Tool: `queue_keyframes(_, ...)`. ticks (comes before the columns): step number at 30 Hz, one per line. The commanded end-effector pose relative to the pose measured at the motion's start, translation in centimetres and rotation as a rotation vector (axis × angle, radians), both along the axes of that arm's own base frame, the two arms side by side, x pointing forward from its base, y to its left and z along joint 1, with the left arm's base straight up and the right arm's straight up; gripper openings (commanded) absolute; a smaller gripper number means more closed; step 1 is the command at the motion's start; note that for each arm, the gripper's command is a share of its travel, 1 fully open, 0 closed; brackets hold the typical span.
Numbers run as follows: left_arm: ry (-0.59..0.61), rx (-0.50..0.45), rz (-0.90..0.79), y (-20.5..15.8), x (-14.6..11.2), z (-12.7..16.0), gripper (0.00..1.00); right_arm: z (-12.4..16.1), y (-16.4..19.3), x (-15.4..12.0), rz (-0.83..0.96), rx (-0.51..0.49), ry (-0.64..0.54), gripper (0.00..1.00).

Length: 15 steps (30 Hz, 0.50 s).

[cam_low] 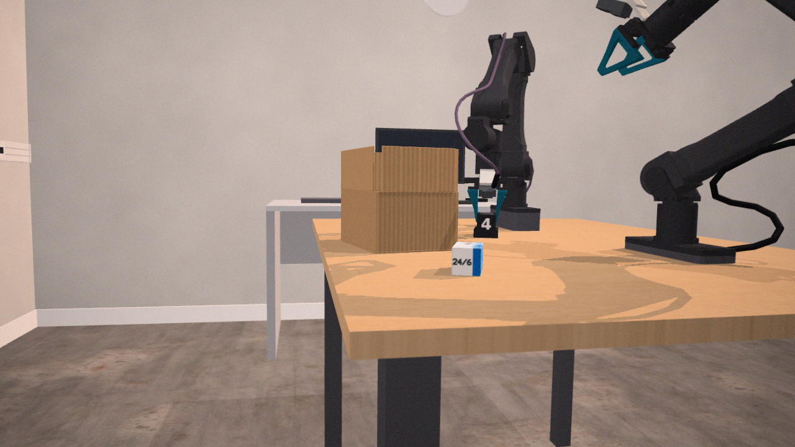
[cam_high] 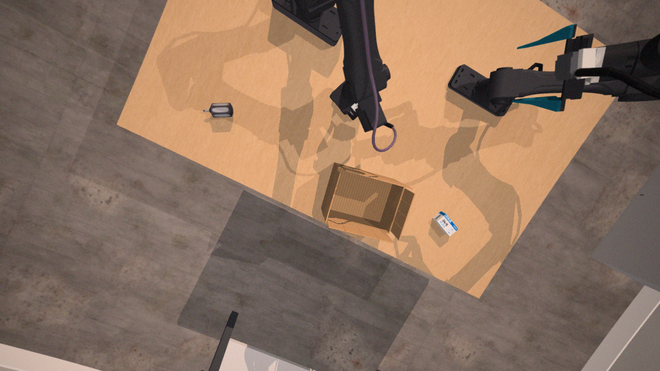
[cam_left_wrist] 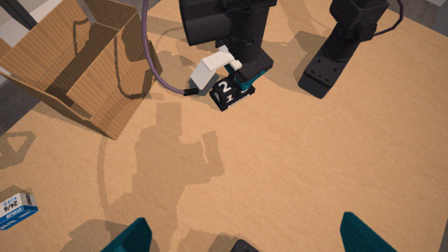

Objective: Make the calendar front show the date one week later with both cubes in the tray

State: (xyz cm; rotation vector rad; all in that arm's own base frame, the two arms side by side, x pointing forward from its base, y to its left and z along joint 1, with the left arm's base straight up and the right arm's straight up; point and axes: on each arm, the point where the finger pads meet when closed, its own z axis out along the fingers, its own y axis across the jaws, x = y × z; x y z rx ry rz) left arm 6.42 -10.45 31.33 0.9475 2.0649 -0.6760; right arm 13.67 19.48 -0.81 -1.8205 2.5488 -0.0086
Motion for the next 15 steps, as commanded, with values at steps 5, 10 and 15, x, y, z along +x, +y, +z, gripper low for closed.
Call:
queue_keyframes(5,0.003,0.004,-0.001,0.11,-0.02,0.3,1.0,0.29,0.21,0.13,0.005,-0.012,0.014,0.35)
queue_keyframes(10,0.003,0.004,-0.001,0.11,-0.02,0.3,1.0,0.06,0.11,0.07,0.001,-0.013,0.01,0.35)
queue_keyframes(15,0.003,0.004,-0.001,0.11,-0.02,0.3,1.0,0.06,0.11,0.07,0.001,-0.013,0.01,0.64)
